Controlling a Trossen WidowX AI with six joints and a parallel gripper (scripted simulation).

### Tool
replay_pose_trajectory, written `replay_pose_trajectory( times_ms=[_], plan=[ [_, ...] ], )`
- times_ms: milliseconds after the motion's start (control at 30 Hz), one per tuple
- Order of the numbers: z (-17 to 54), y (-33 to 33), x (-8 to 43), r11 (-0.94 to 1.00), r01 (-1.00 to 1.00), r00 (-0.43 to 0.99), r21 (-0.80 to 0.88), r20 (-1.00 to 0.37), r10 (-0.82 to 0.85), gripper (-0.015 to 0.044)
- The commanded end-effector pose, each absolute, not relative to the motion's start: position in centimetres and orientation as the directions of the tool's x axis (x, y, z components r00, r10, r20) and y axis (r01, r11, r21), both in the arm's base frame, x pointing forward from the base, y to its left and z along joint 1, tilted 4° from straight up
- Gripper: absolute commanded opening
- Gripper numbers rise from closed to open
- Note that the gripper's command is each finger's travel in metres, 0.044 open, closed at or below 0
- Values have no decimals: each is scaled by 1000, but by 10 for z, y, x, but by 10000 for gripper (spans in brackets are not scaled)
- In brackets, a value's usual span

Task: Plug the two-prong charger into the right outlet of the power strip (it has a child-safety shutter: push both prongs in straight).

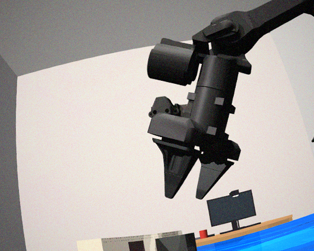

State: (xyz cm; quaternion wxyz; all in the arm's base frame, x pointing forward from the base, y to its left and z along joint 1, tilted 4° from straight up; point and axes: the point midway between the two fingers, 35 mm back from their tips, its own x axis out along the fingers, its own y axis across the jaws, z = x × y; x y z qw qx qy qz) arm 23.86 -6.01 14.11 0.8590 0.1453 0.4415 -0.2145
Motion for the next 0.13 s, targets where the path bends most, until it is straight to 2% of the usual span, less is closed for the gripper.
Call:
replay_pose_trajectory(
  times_ms=[0, 100],
  plan=[
    [142, -61, 239, 863, 502, 520, 59, -818, -246, 440],
    [142, -61, 239, 863, 502, 520, 59, -818, -246, 440]
  ],
)
